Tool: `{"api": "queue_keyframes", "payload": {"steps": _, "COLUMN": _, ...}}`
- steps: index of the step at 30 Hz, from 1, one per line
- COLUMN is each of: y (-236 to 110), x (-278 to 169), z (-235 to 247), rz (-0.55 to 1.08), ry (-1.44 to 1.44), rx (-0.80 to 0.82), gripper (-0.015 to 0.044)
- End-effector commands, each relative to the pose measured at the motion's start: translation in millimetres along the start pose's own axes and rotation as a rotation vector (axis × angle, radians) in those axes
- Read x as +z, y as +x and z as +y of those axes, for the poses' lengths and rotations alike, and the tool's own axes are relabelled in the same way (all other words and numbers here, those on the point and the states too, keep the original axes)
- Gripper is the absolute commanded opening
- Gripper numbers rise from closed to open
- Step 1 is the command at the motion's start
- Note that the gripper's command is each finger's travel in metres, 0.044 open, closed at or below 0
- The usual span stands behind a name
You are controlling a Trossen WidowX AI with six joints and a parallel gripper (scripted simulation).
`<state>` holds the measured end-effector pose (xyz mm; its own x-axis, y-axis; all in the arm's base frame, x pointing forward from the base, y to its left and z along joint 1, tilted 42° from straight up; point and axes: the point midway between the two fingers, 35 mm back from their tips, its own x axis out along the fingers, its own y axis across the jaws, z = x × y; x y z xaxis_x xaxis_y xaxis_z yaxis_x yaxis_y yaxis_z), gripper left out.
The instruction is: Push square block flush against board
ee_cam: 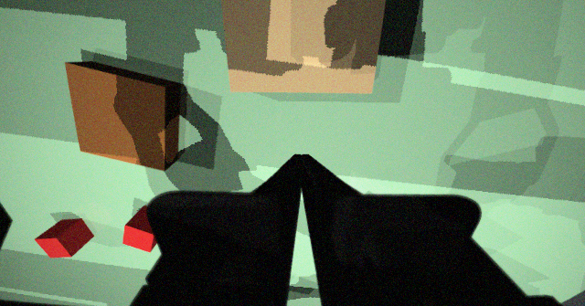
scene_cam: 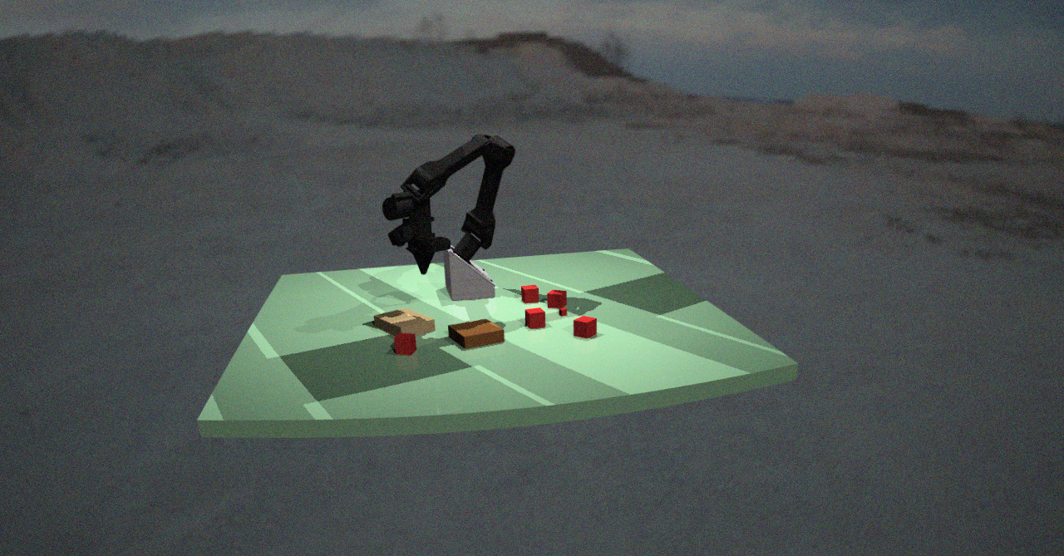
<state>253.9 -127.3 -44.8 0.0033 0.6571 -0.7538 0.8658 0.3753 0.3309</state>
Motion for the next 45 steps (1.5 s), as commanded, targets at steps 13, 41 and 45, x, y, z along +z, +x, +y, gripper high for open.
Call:
{"api": "queue_keyframes", "payload": {"steps": 13, "y": 63.6, "x": 154.0, "z": -50.5, "rz": -0.017, "ry": -0.010, "rx": -0.006, "gripper": 0.0000}}
{"api": "queue_keyframes", "payload": {"steps": 41, "y": 119.2, "x": 146.3, "z": -49.7, "rz": -0.015, "ry": -0.011, "rx": -0.004, "gripper": 0.0000}}
{"api": "queue_keyframes", "payload": {"steps": 45, "y": 119.3, "x": 142.3, "z": -49.6, "rz": -0.015, "ry": -0.011, "rx": -0.004, "gripper": 0.0000}}
